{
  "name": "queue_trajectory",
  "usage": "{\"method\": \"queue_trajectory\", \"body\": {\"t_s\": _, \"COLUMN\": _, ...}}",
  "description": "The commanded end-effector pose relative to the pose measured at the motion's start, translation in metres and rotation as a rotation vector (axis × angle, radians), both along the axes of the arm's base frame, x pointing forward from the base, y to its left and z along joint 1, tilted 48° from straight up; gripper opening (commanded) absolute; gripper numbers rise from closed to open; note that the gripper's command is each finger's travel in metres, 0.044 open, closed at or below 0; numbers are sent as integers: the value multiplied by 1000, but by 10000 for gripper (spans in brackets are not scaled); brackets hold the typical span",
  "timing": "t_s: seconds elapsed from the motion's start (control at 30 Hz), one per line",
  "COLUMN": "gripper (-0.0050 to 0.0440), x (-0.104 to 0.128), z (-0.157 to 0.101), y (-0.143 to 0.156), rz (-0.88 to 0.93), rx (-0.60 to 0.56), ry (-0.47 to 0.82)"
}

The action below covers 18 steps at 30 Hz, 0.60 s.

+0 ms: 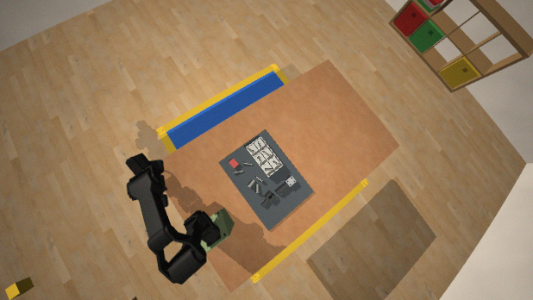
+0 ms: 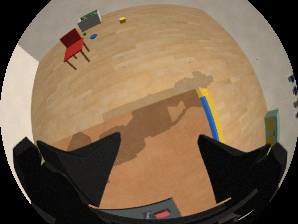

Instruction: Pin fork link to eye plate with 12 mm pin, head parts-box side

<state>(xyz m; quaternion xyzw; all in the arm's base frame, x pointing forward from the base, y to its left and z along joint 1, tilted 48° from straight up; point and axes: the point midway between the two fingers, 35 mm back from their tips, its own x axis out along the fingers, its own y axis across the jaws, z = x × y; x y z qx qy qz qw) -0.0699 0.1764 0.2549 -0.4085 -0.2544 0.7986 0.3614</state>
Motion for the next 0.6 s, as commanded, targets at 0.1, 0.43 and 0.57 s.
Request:
{"method": "queue_trajectory", "body": {"t_s": 0.1, "gripper": 400, "x": 0, "z": 0, "y": 0, "rz": 0, "rx": 0, "ry": 0}}
{"method": "queue_trajectory", "body": {"t_s": 0.43, "gripper": 400, "x": 0, "z": 0, "y": 0, "rz": 0, "rx": 0, "ry": 0}}
{"method": "queue_trajectory", "body": {"t_s": 0.57, "gripper": 376, "x": 1, "z": -1, "y": 2, "rz": -14, "rx": -9, "ry": 10}}
